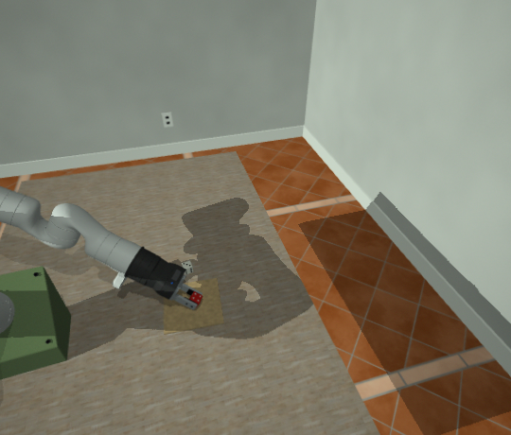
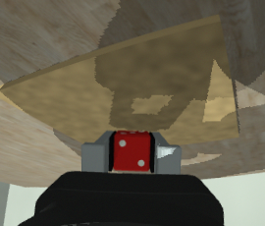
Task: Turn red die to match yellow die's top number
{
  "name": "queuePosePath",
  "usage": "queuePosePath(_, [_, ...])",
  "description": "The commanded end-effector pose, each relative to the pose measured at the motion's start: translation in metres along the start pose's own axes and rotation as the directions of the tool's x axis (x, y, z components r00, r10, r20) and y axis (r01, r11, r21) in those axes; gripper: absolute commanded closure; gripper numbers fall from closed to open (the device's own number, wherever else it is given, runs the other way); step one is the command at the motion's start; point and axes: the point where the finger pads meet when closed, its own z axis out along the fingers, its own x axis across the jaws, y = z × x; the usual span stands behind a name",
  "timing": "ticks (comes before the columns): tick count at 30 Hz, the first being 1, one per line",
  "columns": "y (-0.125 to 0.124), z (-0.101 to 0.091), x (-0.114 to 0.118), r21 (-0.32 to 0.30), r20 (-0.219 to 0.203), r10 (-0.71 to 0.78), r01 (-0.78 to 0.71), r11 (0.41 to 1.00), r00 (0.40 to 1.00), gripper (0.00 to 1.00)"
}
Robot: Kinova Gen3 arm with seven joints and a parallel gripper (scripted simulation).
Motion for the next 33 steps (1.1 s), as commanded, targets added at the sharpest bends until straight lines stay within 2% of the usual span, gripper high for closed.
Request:
queuePosePath(1, [-0.0031,0.0008,0.0018,0.004,-0.005,-0.001,0.001,1.0,1.0,0.51])
queuePosePath(11, [-0.0031,0.0008,0.0018,0.004,-0.005,-0.001,0.001,1.0,1.0,0.51])
queuePosePath(12, [-0.0031,0.0008,0.0018,0.004,-0.005,-0.001,0.001,1.0,1.0,0.45])
queuePosePath(14, [-0.0031,0.0008,0.0018,0.004,-0.005,-0.001,0.001,1.0,1.0,0.45])
queuePosePath(15, [-0.0031,0.0008,0.0018,0.004,-0.005,-0.001,0.001,1.0,1.0,0.39])
queuePosePath(17, [-0.0031,0.0008,0.0018,0.004,-0.005,-0.001,0.001,1.0,1.0,0.39])
queuePosePath(18, [-0.0031,0.0008,0.0018,0.004,-0.005,-0.001,0.001,1.0,1.0,0.33])
queuePosePath(20, [-0.0031,0.0008,0.0018,0.004,-0.005,-0.001,0.001,1.0,1.0,0.33])
queuePosePath(21, [-0.0031,0.0008,0.0018,0.004,-0.005,-0.001,0.001,1.0,1.0,0.27])
queuePosePath(23, [-0.0031,0.0008,0.0018,0.004,-0.005,-0.001,0.001,1.0,1.0,0.27])
queuePosePath(24, [-0.0031,0.0008,0.0018,0.004,-0.005,-0.001,0.001,1.0,1.0,0.21])
queuePosePath(33, [-0.0031,0.0008,0.0018,0.004,-0.005,-0.001,0.001,1.0,1.0,0.21])
